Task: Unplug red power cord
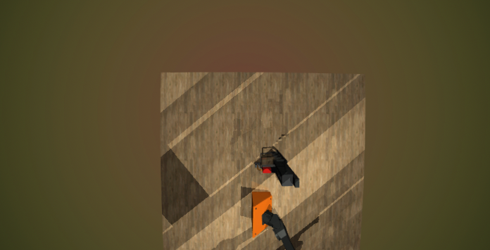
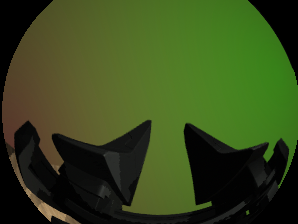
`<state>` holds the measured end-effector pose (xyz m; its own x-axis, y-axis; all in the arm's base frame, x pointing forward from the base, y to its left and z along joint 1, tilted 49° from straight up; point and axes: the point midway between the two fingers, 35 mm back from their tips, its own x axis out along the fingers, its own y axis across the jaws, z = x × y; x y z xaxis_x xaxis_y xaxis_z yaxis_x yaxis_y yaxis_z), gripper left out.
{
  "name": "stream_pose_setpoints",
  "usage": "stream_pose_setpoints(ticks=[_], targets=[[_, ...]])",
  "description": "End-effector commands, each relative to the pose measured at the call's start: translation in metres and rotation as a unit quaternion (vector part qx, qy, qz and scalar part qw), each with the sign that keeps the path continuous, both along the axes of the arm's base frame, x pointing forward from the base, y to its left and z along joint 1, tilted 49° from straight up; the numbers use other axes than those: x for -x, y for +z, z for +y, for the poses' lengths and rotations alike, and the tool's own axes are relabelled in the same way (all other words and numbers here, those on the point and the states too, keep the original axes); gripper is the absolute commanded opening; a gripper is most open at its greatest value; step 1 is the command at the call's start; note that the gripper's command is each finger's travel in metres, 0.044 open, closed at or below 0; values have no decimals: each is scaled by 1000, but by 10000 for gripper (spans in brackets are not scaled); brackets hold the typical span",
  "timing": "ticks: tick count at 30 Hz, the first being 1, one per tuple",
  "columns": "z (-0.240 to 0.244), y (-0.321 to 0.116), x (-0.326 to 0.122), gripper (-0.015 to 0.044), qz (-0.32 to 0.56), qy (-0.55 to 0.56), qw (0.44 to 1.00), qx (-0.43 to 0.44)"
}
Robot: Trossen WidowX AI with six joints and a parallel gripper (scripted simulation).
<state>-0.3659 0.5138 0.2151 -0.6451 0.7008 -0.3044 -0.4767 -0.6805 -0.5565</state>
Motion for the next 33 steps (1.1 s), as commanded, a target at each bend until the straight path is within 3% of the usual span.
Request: stream_pose_setpoints(ticks=[1,10,18,26,33], targets=[[23,-31,-54,160,-31,-60,997,43],[49,-93,-196,160,-96,-204,963,147],[34,-136,-326,160,-159,-317,906,233],[-18,-178,-454,160,-208,-421,817,336],[-95,-206,-548,160,-238,-488,718,436]])
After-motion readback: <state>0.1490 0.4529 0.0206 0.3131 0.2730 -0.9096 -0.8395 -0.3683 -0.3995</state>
